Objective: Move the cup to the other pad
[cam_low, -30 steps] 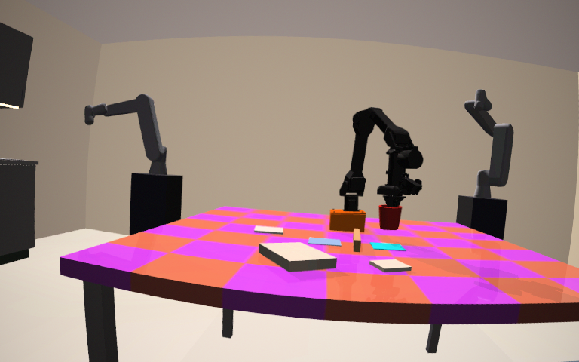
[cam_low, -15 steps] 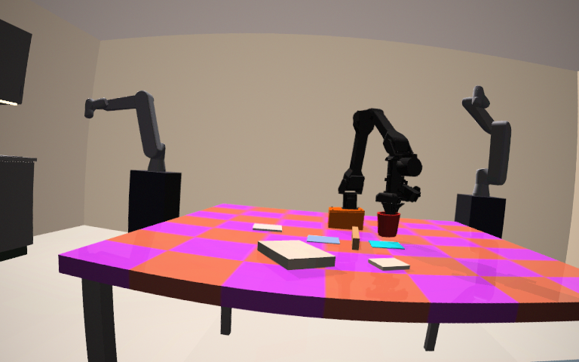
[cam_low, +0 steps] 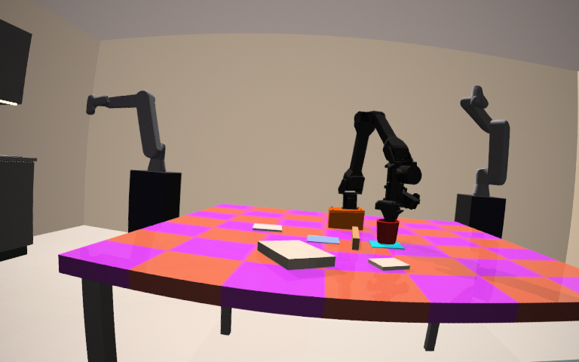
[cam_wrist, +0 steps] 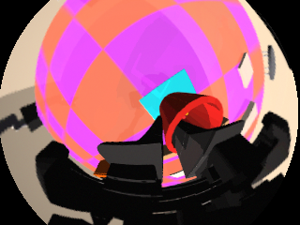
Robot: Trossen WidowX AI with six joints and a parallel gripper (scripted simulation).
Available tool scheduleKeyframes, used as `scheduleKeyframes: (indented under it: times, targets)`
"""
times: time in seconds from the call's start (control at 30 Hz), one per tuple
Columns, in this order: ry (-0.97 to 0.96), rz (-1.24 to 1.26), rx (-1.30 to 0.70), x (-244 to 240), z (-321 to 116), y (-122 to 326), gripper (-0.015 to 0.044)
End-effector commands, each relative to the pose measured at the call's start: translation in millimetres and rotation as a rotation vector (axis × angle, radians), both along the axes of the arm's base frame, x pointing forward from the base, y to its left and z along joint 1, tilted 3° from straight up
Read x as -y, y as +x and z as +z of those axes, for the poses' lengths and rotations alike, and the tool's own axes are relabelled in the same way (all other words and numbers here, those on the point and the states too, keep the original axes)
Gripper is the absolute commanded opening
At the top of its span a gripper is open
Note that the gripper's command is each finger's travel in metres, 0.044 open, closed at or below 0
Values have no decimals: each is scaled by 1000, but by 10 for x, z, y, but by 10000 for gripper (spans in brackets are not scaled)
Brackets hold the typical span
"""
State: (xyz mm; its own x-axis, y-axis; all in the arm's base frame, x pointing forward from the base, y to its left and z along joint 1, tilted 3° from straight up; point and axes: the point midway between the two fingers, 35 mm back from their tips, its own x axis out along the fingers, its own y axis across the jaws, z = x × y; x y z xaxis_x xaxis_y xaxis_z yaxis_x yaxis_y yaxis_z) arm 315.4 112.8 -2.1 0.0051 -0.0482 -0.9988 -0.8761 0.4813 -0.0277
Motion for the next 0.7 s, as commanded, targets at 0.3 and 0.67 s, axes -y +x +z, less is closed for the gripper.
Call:
scheduleKeyframes:
  times: [0.3, 0.67]
  targets:
    - [0, 0, 1, 0, 4, 1, 0]
    - [0, 0, 1, -1, 13, 2, 128]
